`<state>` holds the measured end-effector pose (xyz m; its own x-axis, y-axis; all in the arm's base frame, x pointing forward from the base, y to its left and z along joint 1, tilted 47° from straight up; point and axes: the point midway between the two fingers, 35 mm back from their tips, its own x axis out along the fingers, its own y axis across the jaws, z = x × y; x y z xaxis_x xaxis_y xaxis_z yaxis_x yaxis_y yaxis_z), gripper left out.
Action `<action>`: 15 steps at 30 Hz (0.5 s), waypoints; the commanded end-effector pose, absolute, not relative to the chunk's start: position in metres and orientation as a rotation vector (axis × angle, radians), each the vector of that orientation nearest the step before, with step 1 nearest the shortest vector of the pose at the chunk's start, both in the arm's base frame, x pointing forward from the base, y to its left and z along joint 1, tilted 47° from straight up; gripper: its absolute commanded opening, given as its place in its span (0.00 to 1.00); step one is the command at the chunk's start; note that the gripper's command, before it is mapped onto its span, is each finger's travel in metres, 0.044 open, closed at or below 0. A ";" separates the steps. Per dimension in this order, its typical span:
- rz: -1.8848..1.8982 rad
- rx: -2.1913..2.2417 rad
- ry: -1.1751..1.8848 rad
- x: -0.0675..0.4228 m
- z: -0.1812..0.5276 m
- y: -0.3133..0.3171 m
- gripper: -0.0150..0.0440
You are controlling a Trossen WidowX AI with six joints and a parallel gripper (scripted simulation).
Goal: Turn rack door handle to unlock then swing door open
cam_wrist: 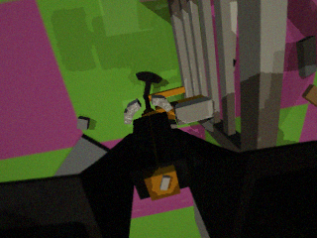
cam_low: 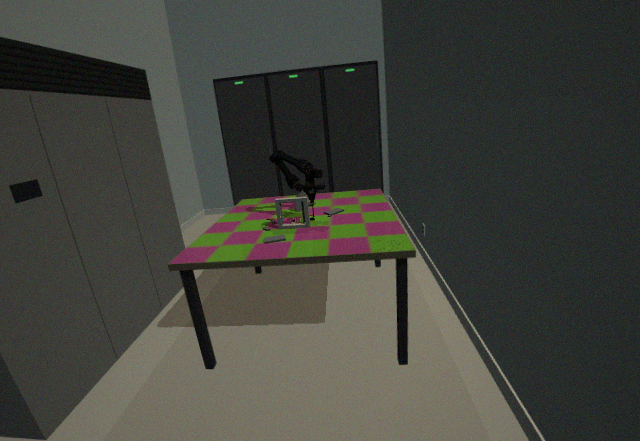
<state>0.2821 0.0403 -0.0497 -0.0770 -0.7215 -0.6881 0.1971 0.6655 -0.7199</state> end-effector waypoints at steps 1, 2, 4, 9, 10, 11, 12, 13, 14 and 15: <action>-0.872 -0.390 1.418 0.287 -0.056 0.046 0.30; -0.881 -0.380 1.412 0.288 -0.057 0.047 0.30; -0.888 -0.372 1.407 0.288 -0.058 0.048 0.30; -0.888 -0.372 1.407 0.288 -0.058 0.048 0.30; -0.888 -0.372 1.407 0.288 -0.058 0.048 0.30; -0.888 -0.372 1.407 0.288 -0.058 0.048 0.30; -0.888 -0.372 1.407 0.288 -0.058 0.048 0.30; -0.888 -0.372 1.407 0.288 -0.058 0.048 0.30; -0.888 -0.372 1.407 0.288 -0.058 0.048 0.30; -0.888 -0.372 1.407 0.288 -0.058 0.048 0.30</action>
